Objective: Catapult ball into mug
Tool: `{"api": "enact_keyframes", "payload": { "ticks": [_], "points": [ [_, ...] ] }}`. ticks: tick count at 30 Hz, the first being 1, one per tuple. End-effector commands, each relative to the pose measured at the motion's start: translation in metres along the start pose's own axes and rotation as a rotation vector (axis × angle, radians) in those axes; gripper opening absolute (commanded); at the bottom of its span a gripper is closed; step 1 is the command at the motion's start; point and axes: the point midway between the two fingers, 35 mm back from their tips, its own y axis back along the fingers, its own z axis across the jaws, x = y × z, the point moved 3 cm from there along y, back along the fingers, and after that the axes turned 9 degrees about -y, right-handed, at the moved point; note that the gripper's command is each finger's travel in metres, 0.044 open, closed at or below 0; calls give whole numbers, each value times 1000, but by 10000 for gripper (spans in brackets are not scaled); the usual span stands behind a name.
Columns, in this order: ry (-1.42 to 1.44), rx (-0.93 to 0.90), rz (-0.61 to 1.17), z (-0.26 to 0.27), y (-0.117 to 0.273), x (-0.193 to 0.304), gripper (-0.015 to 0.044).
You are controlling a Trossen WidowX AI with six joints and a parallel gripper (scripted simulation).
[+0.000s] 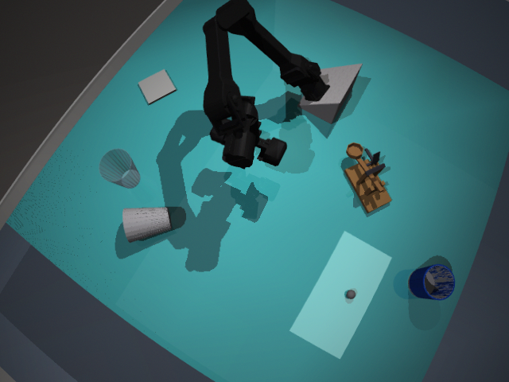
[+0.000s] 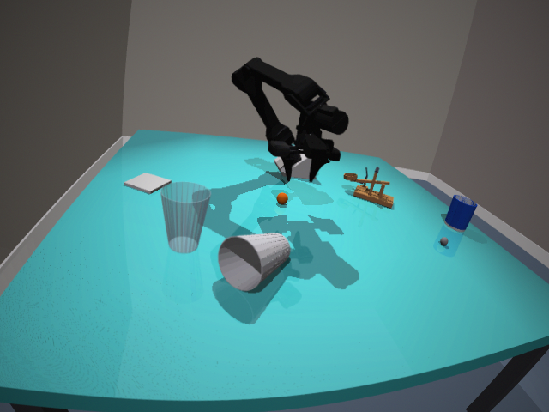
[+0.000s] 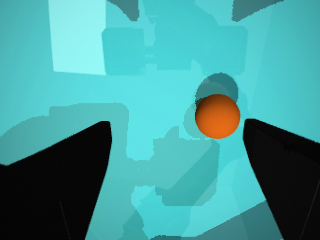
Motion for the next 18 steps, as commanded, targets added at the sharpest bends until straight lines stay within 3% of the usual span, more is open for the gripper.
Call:
{"api": "enact_keyframes", "payload": {
  "ticks": [1, 18],
  "points": [
    [-98, 31, 9, -30, -15, 15, 300],
    [-99, 31, 9, -32, -37, 15, 300]
  ]
}}
